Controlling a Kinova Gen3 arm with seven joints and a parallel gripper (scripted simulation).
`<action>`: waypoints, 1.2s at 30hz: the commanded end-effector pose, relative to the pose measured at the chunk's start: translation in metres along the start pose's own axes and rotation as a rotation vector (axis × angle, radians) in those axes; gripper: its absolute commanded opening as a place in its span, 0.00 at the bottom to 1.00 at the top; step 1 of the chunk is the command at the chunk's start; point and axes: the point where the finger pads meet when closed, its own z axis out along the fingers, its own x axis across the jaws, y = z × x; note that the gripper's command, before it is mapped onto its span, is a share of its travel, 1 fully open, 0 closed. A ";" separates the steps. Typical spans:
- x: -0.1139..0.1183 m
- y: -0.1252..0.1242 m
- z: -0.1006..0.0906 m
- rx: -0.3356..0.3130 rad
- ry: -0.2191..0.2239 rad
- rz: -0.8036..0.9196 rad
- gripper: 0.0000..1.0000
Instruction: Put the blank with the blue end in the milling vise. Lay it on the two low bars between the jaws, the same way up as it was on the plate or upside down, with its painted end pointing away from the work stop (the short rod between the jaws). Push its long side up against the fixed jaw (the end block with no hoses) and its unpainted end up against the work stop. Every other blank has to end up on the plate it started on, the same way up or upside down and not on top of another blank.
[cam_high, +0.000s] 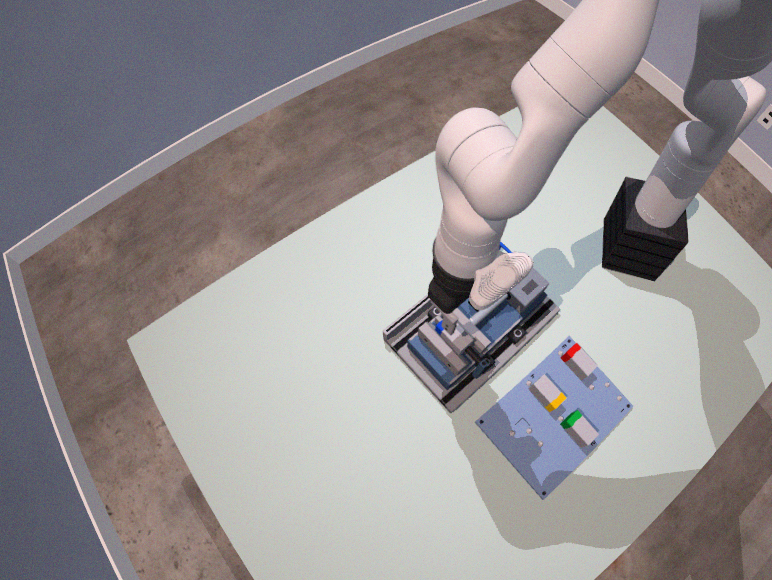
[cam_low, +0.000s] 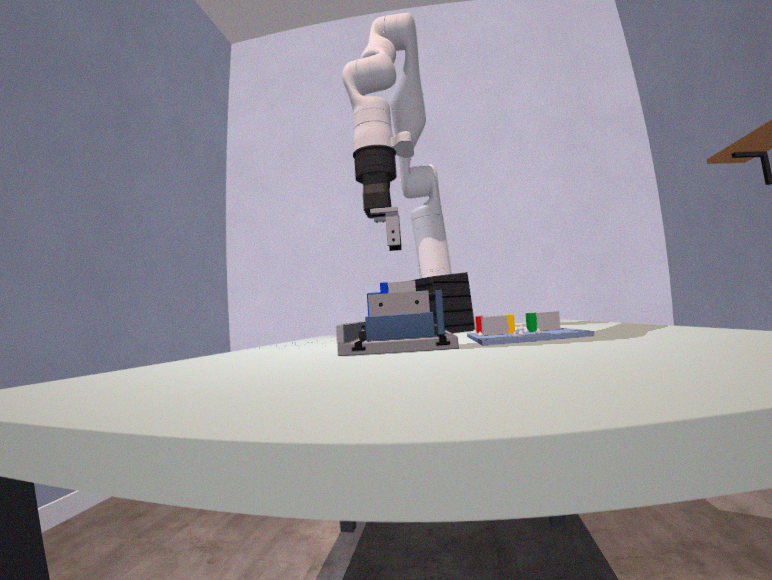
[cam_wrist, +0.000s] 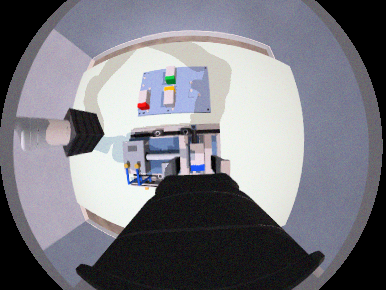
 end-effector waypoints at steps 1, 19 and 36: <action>0.001 0.000 -0.005 0.000 0.002 0.000 1.00; 0.003 -0.001 -0.038 0.000 0.006 -0.001 1.00; 0.006 -0.001 -0.035 0.000 0.014 -0.002 1.00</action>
